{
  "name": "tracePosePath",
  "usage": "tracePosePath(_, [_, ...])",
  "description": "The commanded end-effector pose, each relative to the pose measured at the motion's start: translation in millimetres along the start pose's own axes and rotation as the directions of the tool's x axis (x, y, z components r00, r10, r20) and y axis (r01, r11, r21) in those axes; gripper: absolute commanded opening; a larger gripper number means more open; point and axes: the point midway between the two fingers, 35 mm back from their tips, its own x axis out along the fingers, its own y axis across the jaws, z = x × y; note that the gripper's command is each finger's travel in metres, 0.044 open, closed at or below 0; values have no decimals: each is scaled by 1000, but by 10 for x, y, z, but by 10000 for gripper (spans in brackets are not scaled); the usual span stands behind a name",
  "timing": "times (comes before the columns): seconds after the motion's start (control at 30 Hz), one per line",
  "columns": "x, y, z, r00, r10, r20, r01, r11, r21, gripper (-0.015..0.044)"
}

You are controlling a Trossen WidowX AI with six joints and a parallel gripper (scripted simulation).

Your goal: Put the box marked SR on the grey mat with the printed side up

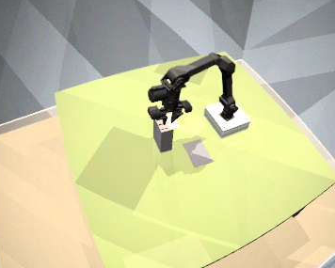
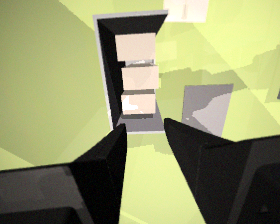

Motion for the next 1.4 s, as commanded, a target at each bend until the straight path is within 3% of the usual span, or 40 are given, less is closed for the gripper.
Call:
tracePosePath(0.0, [-1, -4, 18, 999, 34, 1, -34, 997, -76, 80])
tracePosePath(0.1, [1, -5, 34, 997, 72, 1, -71, 985, -159, 1])
tracePosePath(0.77, [2, -51, 144, 949, 315, 8, -233, 719, -655, 0])
tracePosePath(1.37, [-8, -156, 241, 855, 518, 25, -160, 309, -937, 0])
